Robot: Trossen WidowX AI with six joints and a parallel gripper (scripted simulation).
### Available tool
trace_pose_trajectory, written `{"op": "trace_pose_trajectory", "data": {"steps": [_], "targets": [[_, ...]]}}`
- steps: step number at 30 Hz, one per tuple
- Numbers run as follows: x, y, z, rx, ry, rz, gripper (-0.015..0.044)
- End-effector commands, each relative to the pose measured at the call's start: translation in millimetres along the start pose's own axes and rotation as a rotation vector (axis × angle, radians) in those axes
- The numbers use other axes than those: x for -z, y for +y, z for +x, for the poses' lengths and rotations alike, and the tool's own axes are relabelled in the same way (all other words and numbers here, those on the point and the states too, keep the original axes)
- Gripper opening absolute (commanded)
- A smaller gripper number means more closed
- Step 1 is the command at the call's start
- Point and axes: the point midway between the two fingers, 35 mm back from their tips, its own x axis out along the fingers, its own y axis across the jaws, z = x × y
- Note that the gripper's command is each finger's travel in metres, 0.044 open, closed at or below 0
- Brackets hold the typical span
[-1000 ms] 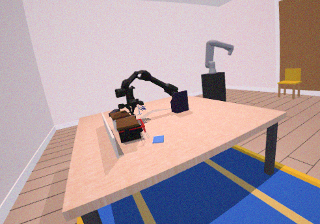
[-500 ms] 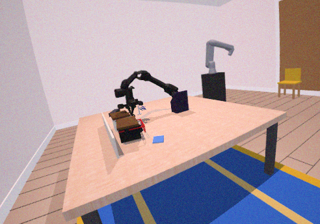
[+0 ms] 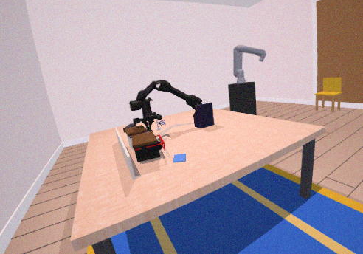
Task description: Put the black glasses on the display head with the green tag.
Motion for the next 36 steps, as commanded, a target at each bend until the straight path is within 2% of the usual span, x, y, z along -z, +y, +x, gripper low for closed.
{"op": "trace_pose_trajectory", "data": {"steps": [1,8,12,21,28,36], "targets": [[0.3,0.4,2.1,0.0,0.003,-0.003,0.0],[0.5,0.1,4.7,0.0,0.003,-0.003,0.0],[0.4,-0.4,3.4,0.0,-0.001,0.001,0.0105],[0.4,-0.6,2.1,-0.002,-0.001,0.001,0.0107],[2.2,-1.7,-28.1,-0.053,0.006,-0.002,0.0107],[1.9,8.9,-32.4,-0.055,0.006,-0.002,0.0107]]}}
